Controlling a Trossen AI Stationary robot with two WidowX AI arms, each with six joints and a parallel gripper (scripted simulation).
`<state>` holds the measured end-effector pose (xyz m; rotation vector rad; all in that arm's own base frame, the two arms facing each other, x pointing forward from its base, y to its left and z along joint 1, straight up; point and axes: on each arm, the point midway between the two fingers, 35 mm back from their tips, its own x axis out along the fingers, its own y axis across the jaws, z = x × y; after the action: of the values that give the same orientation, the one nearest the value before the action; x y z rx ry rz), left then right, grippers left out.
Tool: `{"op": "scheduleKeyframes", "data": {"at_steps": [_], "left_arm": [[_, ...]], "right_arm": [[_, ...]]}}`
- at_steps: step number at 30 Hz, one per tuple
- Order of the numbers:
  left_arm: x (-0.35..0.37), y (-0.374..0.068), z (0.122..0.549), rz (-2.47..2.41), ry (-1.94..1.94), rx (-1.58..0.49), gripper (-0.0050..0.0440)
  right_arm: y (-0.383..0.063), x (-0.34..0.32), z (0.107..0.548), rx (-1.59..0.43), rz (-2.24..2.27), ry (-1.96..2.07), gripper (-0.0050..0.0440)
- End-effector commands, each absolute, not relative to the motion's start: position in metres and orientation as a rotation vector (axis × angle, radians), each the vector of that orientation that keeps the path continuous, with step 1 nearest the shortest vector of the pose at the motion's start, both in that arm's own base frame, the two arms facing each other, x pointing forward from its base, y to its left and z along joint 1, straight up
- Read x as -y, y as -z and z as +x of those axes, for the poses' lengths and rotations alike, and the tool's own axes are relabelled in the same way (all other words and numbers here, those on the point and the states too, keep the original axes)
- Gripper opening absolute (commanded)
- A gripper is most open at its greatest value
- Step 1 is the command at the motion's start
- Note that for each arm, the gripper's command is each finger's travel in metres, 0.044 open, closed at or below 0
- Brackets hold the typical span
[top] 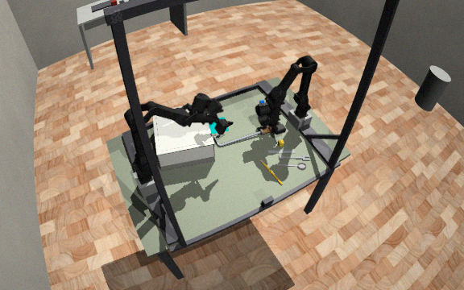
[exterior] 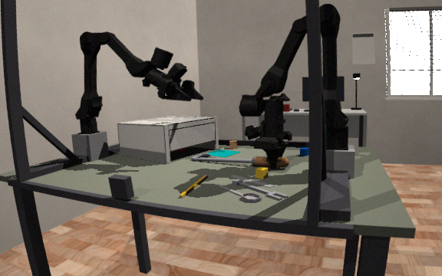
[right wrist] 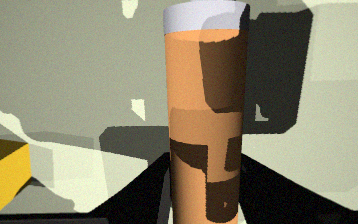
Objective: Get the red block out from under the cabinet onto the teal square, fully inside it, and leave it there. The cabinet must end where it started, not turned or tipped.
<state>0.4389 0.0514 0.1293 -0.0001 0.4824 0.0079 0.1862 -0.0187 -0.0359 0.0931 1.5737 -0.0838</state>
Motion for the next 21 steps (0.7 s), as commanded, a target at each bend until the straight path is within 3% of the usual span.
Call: {"op": "scheduleKeyframes", "data": {"at_steps": [1,21], "left_arm": [[-0.0516,-0.1409,0.4411,0.006,-0.006,-0.453,0.044],[-0.0516,-0.1409,0.4411,0.006,-0.006,-0.453,0.044]], "right_arm": [[0.033,0.0061,0.2015,-1.551,0.146,0.144,0.0113],[0.0326,-0.0034,0.209,-1.546,0.193,0.189,0.0113]]}}
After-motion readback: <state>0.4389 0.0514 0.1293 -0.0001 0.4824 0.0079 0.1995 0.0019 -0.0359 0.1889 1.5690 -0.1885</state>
